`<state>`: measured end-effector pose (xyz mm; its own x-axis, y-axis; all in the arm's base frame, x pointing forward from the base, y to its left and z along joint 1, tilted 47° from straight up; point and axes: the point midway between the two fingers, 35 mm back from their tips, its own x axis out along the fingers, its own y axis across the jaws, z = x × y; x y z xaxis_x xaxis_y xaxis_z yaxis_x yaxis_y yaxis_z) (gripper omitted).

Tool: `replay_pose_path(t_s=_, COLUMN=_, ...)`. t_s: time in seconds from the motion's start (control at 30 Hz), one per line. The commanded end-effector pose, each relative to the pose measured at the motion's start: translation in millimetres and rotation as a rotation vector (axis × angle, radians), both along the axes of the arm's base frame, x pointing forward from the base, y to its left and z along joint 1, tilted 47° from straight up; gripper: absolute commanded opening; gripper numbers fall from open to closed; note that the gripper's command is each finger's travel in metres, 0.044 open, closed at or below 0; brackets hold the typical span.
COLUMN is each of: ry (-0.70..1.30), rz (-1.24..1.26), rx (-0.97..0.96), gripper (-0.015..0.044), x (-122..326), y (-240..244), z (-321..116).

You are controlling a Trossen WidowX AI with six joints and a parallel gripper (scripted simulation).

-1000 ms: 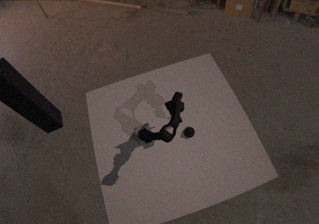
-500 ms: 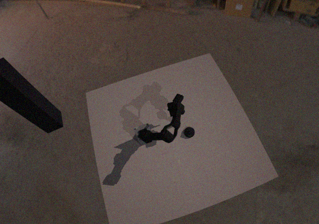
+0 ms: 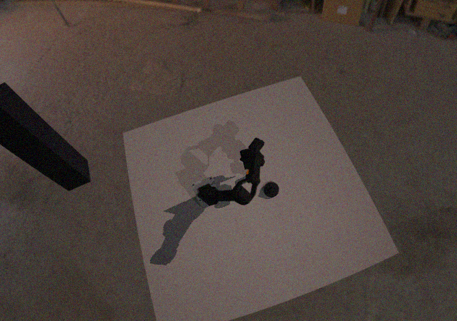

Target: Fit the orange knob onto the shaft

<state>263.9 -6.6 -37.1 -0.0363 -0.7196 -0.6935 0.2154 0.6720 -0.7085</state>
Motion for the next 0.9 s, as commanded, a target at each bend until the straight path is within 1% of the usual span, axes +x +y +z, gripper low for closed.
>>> replay_pose_path(t_s=0.0, ry=0.005, rz=0.006, rx=-0.003, gripper=0.044, x=-0.4, y=-5.3, z=-5.2)
replay_pose_path(t_s=0.87, ry=0.005, rz=0.006, rx=-0.005, gripper=0.044, x=-2.0, y=-36.1, z=-33.9)
